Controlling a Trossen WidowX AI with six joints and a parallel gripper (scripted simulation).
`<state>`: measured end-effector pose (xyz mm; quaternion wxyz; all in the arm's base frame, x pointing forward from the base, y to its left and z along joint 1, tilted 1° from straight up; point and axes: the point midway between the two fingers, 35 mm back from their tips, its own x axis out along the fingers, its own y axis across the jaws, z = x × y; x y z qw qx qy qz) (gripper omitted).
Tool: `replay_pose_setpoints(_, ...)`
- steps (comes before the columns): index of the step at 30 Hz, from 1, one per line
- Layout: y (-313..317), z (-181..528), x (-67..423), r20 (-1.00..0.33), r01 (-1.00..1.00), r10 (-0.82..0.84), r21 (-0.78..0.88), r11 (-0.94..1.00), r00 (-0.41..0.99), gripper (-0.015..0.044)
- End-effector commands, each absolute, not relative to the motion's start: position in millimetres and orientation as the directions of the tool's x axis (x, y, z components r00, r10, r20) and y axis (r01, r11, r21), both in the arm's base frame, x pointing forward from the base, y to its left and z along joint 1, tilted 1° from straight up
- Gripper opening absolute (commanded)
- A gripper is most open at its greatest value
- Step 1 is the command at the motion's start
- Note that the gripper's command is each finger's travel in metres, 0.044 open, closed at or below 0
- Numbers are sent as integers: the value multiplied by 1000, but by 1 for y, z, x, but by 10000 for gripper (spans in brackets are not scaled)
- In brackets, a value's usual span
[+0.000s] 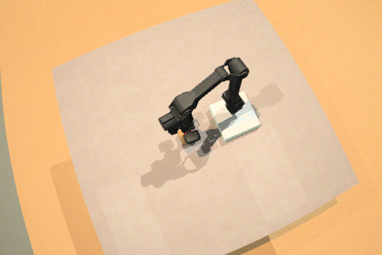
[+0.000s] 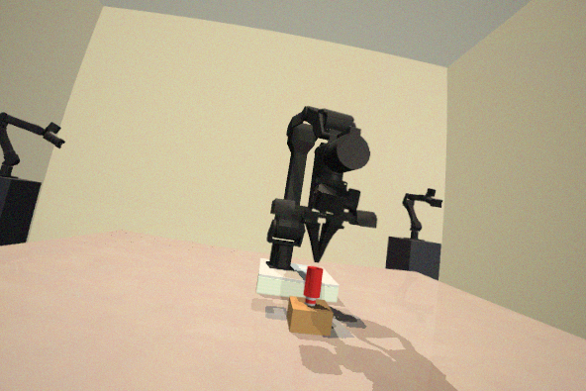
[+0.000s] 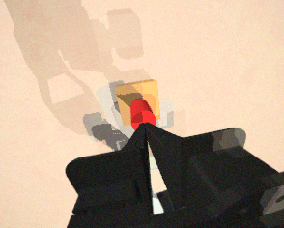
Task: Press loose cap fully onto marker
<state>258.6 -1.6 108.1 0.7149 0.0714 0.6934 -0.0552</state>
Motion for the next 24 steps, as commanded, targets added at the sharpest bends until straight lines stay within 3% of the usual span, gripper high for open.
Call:
replay_pose_setpoints(1,-2,101,259,-999,173,17,22,985,31,0)
replay_pose_setpoints(19,-2,93,261,-999,177,19,26,984,41,0)
replay_pose_setpoints(24,-2,138,263,-999,177,19,25,984,39,0)
